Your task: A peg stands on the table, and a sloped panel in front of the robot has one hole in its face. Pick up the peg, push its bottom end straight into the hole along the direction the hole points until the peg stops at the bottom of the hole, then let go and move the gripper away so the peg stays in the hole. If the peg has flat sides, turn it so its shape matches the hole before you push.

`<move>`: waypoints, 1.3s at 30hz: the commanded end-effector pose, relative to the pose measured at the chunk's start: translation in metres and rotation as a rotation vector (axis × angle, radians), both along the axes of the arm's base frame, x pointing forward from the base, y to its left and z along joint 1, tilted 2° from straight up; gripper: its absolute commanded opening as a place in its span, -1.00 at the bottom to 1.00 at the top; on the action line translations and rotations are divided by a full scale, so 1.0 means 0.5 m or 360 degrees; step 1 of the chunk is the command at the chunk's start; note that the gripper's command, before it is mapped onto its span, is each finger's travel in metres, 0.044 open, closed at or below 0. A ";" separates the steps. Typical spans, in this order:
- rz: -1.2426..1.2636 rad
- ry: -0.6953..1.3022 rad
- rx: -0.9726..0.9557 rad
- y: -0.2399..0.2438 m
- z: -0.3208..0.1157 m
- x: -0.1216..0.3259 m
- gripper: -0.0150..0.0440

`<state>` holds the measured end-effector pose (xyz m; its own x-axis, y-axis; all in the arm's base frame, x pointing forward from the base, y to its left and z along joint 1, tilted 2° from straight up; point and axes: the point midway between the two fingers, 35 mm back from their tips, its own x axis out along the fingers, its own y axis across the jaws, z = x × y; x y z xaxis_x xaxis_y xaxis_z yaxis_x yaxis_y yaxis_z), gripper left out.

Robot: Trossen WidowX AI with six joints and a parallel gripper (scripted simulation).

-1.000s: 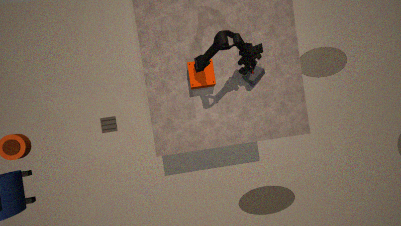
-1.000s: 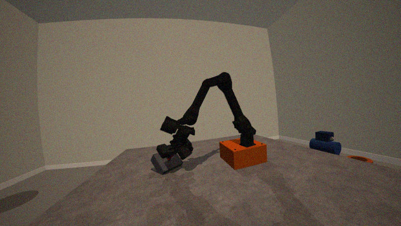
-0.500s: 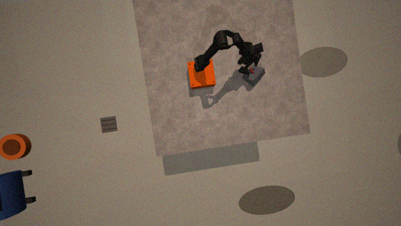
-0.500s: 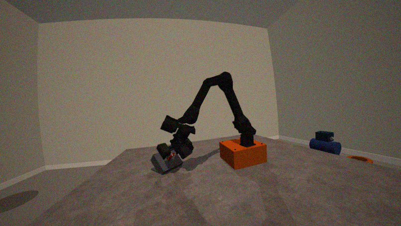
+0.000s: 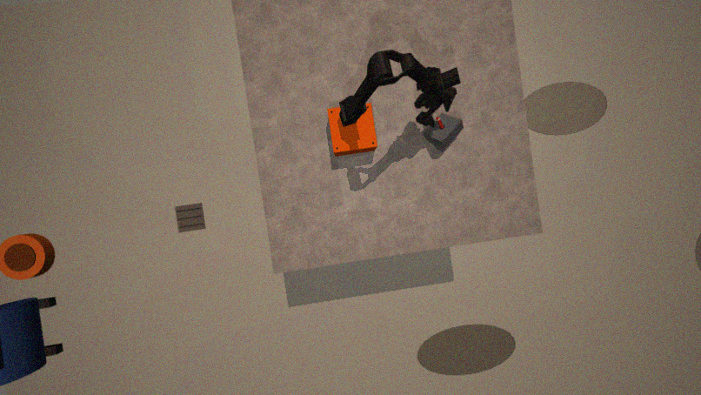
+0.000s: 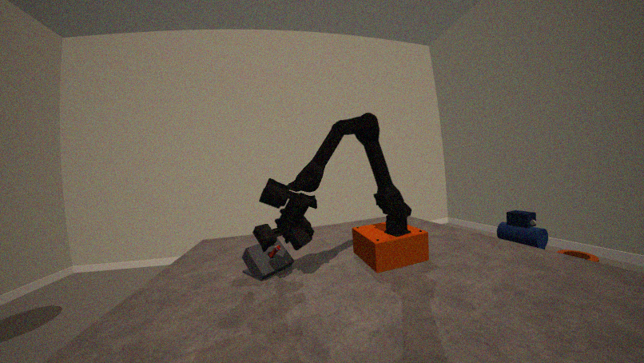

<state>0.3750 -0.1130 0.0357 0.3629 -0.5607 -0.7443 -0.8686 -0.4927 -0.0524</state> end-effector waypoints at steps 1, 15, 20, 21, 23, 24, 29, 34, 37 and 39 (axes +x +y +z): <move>-0.0003 -0.0001 0.0000 0.009 0.010 -0.004 1.00; 0.0000 0.0002 0.0003 0.039 0.048 -0.019 1.00; 0.0001 0.0003 0.0003 0.050 0.061 -0.025 1.00; 0.0002 0.0003 0.0003 0.052 0.064 -0.027 1.00; 0.0002 0.0004 0.0003 0.056 0.069 -0.029 1.00; 0.0002 0.0004 0.0003 0.058 0.072 -0.030 1.00; 0.0004 0.0004 0.0003 0.069 0.086 -0.037 1.00; 0.0004 0.0005 0.0003 0.076 0.096 -0.042 1.00; 0.0005 0.0005 0.0004 0.083 0.105 -0.047 1.00; 0.0005 0.0005 0.0004 0.086 0.109 -0.049 1.00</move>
